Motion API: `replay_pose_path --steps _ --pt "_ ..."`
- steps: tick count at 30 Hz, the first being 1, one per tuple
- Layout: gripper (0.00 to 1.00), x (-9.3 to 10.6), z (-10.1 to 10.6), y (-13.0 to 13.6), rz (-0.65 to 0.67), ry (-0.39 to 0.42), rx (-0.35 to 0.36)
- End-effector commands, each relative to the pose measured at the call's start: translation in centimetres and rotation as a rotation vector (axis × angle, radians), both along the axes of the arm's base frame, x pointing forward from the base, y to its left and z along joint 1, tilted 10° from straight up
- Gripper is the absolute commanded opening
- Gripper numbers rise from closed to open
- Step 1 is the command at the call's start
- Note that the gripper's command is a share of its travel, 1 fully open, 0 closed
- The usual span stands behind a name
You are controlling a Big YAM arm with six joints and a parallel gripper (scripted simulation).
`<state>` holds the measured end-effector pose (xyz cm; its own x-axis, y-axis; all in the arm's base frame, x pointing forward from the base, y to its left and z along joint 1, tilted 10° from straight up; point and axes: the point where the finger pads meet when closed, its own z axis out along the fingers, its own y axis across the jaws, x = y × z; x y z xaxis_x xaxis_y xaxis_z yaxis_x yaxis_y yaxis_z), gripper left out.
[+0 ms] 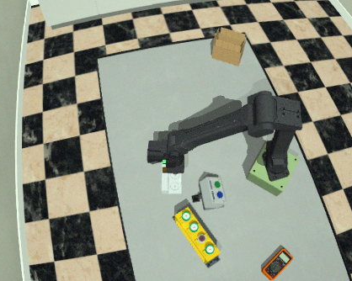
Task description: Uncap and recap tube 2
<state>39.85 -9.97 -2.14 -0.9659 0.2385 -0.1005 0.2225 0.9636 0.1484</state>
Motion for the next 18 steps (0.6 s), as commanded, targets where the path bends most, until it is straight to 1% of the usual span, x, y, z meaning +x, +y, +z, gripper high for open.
replay_pose_path --steps 1,16,18 --pt "0.0 2.1 2.5 -1.0 0.007 -0.05 -0.015" --pt "0.0 0.9 10.4 -2.1 0.003 -0.056 -0.019" --pt "0.0 0.9 10.4 -2.1 0.003 -0.056 -0.019"
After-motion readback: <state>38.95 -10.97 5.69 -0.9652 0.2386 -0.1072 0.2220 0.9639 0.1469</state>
